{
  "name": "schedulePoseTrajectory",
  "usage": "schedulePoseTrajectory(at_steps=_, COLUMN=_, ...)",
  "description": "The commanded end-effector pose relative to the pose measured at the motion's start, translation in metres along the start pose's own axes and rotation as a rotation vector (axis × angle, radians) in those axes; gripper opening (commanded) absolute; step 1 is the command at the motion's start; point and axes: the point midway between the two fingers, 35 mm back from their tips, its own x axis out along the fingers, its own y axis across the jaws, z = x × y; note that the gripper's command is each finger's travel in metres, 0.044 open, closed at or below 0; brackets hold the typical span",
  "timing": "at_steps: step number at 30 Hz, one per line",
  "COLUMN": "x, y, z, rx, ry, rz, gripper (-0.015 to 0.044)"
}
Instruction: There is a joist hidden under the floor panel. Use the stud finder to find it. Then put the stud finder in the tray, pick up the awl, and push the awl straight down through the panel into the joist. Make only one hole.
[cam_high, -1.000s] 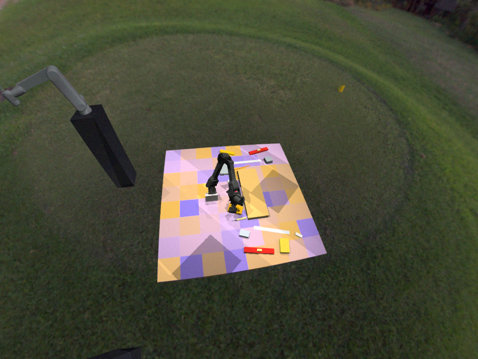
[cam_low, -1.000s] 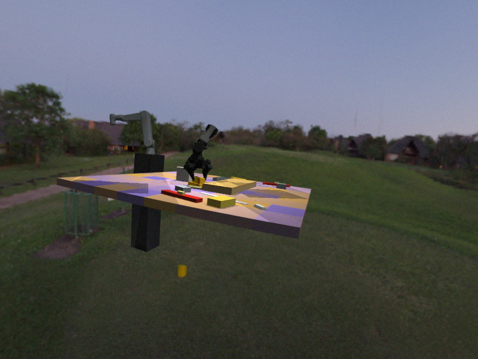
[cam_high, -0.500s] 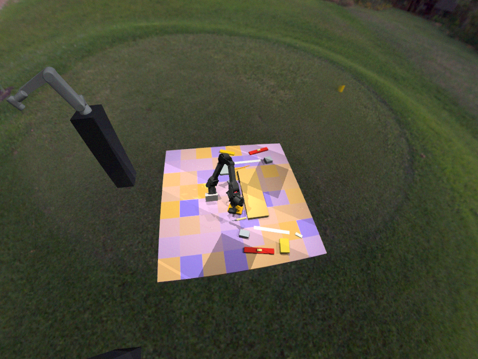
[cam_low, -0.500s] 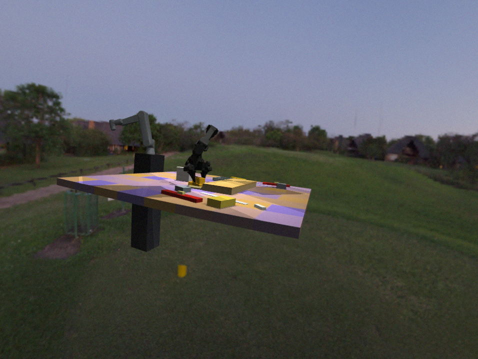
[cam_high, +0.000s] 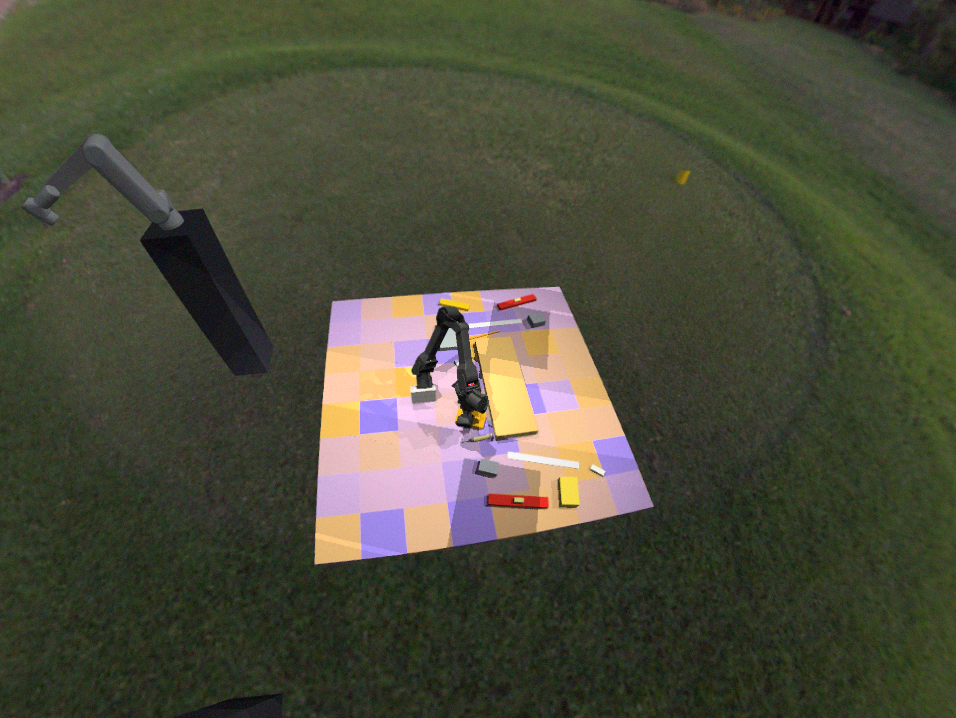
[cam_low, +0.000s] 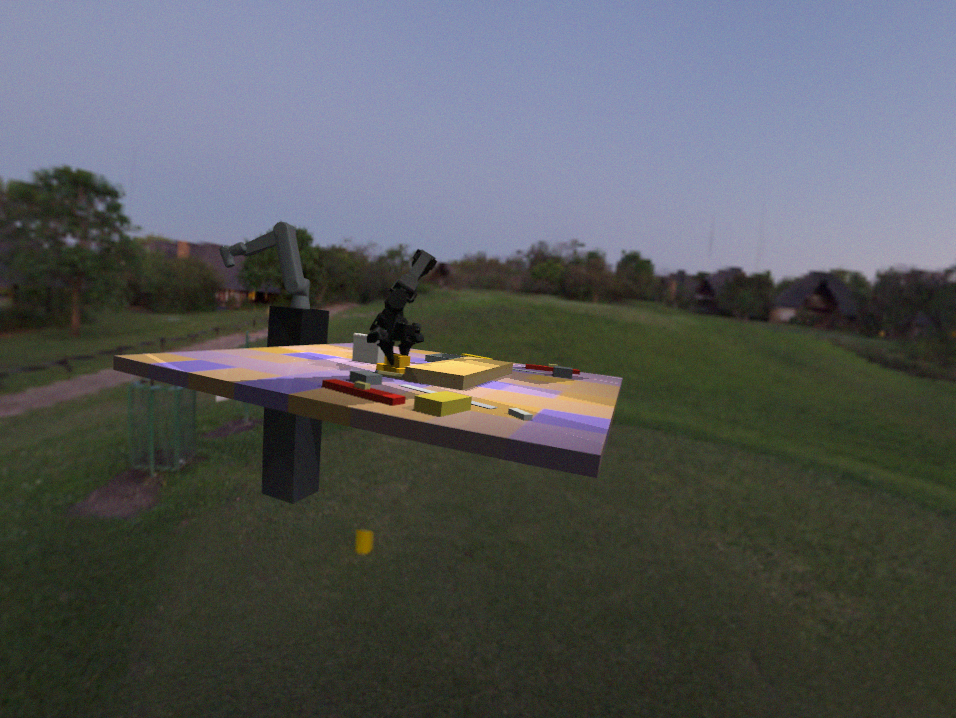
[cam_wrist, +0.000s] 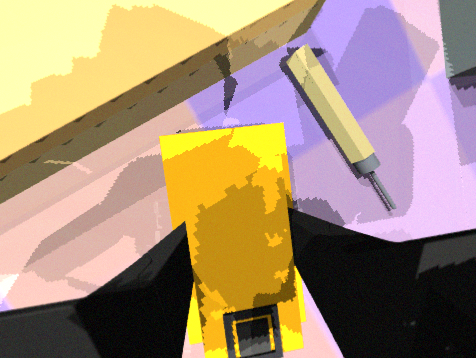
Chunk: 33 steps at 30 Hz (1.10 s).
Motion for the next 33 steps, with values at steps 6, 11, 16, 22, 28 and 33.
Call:
schedulePoseTrajectory(at_steps=6, x=0.0, y=0.0, z=0.0, rx=0.006, ry=-0.001, rz=0.003, gripper=0.0135)
schedulePoseTrajectory(at_steps=11, x=-0.015, y=-0.001, z=0.008, rx=0.006, ry=-0.002, rz=0.001, gripper=0.0004)
schedulePoseTrajectory(at_steps=16, x=-0.042, y=-0.003, z=0.017, rx=0.006, ry=-0.002, rz=-0.001, gripper=0.0)
schedulePoseTrajectory(at_steps=22, x=-0.077, y=-0.003, z=0.025, rx=0.007, ry=-0.001, rz=-0.001, gripper=0.0)
schedulePoseTrajectory(at_steps=28, x=-0.098, y=-0.001, z=0.028, rx=0.007, ry=0.0, rz=-0.001, gripper=0.0)
schedulePoseTrajectory(at_steps=33, x=-0.099, y=-0.001, z=0.032, rx=-0.002, ry=-0.001, rz=0.001, gripper=0.0)
